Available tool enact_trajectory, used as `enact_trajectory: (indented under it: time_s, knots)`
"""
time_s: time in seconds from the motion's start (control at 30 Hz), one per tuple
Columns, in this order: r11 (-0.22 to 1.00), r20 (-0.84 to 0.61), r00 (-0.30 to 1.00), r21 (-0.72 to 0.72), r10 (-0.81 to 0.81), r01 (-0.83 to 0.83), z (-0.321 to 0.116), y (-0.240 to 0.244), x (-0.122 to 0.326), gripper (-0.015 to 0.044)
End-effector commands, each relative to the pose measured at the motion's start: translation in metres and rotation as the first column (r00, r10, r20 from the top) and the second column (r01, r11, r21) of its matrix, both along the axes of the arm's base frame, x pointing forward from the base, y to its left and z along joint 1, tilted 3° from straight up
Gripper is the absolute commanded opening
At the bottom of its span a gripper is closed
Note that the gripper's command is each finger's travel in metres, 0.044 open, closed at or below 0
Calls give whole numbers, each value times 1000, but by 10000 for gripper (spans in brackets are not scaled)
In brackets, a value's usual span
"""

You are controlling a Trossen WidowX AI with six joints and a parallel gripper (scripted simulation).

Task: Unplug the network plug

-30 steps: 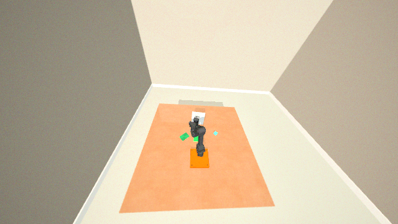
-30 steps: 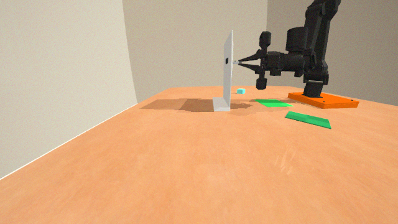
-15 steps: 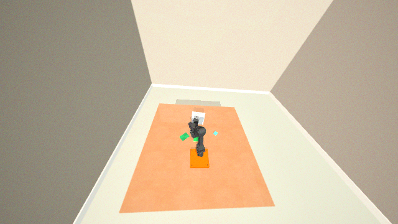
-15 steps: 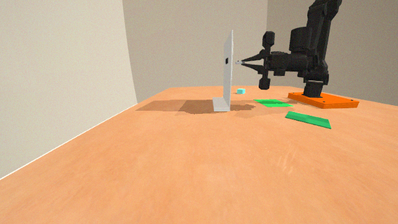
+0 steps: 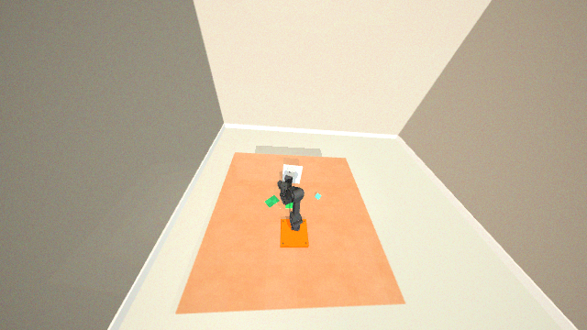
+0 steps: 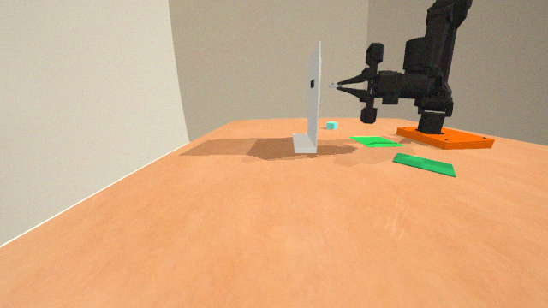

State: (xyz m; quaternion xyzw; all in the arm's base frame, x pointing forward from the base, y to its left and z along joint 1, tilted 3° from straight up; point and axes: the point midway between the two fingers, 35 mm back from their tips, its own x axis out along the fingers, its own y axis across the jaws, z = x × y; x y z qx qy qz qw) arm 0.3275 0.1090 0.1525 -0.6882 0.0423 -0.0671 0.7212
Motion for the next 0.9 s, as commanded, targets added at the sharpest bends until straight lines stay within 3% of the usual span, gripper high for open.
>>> enact_trajectory:
  time_s: [0.0,0.87]
  knots:
    - [1000,4,1000,4,-3,3,1,-1,-5,0]
    - [1000,2,1000,4,-3,3,0,1,-22,0]
